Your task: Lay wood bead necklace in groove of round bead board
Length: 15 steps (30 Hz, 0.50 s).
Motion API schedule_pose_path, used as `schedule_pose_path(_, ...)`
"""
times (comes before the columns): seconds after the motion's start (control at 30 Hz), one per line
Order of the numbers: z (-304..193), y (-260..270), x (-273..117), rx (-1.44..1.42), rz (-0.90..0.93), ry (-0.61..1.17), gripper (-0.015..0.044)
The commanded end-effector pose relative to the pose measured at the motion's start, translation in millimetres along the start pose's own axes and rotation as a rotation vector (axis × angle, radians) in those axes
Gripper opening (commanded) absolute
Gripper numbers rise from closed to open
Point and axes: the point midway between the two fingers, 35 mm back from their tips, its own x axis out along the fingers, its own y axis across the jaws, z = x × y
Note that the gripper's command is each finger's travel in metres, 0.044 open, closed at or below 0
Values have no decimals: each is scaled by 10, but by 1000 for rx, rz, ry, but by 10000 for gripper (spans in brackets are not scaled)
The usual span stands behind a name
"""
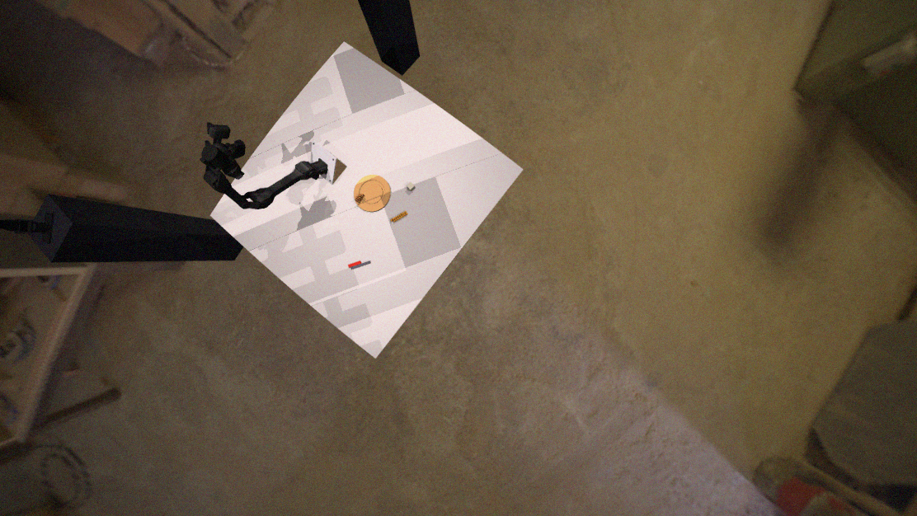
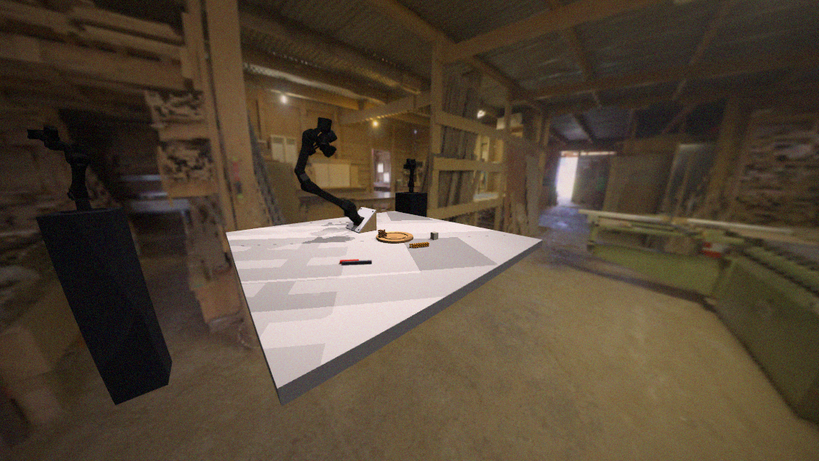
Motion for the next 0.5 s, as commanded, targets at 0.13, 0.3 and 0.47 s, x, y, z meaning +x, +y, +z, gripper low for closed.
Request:
schedule_pose_path(0.13, 130, 216, -49, 27, 73, -43, 269)
schedule_pose_path(0.3, 330, 506, -147, 69, 174, -106, 250)
schedule_pose_path(0.47, 541, 744, -266, 93, 265, -172, 250)
